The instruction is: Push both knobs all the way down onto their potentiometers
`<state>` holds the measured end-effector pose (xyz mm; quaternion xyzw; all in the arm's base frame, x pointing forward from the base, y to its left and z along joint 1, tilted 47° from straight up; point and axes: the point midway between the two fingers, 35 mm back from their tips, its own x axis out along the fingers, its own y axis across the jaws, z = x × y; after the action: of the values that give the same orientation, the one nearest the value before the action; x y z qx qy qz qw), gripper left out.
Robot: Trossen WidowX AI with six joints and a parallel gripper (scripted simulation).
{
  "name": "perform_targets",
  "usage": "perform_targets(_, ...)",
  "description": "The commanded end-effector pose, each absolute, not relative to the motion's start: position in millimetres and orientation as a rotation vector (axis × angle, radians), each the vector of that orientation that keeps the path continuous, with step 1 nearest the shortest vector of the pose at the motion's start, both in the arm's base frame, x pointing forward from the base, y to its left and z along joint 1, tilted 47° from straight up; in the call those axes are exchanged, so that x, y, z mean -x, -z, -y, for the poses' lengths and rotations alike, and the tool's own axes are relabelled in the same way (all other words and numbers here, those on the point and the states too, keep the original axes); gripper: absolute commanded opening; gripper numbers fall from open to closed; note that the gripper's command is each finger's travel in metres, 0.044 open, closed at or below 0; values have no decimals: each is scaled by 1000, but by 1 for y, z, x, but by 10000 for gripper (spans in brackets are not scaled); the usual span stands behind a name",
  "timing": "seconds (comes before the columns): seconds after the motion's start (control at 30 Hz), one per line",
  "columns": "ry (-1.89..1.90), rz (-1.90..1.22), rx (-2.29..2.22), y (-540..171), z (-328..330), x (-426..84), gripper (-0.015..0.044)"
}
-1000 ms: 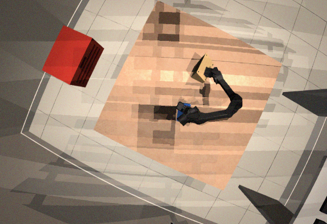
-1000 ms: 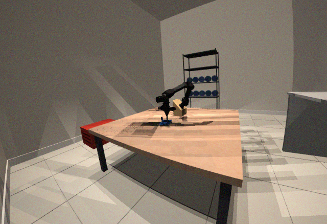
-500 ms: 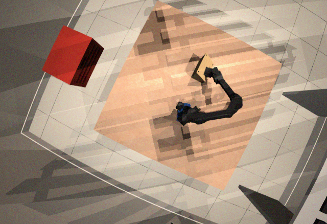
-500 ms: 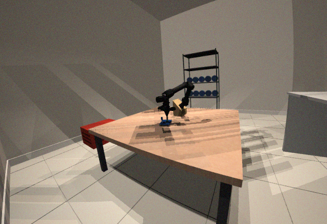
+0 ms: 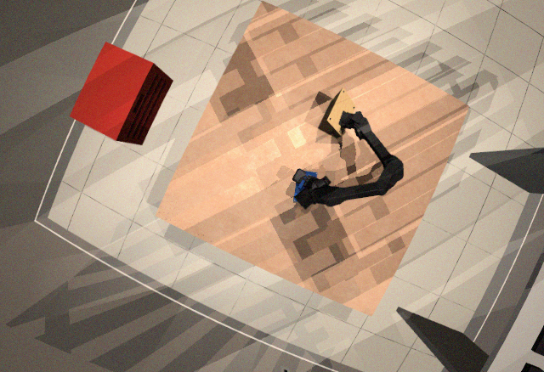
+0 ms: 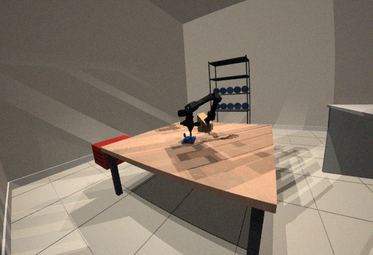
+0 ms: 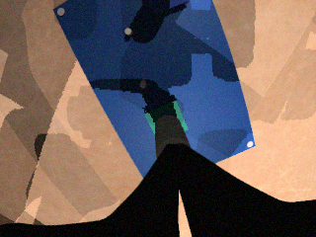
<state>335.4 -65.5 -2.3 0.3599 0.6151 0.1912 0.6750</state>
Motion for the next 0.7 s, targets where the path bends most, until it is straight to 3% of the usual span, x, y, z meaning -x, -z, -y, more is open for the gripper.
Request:
perform_targets(0.0,-436,-1384,-810,4,62,-336,0)
perform_targets(0.67,-437,-1384,-810,7,59,-337,0)
